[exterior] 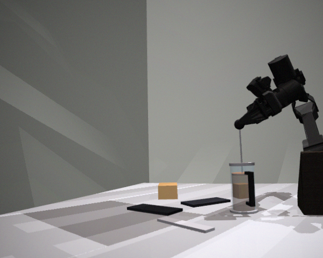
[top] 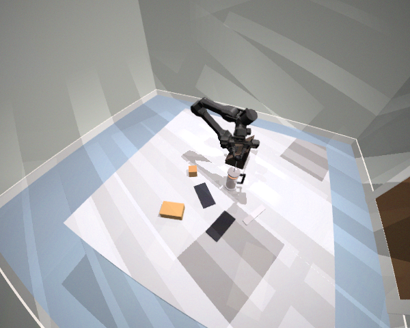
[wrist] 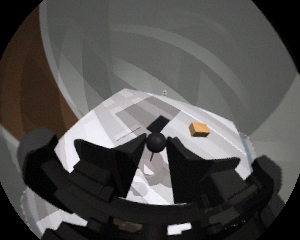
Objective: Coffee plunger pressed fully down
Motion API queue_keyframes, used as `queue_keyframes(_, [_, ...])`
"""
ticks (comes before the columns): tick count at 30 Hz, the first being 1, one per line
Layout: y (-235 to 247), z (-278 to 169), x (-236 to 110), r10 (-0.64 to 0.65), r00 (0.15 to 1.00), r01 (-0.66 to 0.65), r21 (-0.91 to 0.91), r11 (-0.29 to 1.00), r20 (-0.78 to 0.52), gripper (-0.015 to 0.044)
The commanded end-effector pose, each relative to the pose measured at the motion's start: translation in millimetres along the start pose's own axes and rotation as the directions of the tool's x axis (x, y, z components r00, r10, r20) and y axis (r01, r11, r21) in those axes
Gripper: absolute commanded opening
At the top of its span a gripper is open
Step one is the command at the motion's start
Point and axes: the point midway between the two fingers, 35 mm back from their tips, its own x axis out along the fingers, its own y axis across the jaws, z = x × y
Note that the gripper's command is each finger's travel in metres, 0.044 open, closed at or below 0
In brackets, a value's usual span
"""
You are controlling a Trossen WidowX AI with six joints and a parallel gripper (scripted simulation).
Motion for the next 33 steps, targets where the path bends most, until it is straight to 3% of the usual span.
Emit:
queue_keyframes(1, [0.8,-12.2,7.0,0.005,1.0,-0.005,-0.002,1.0,-0.018,0.0114])
queue_keyframes(33, [2.3,-54.8,36.8,0.006,1.0,-0.006,-0.003,1.0,-0.017,0.0114])
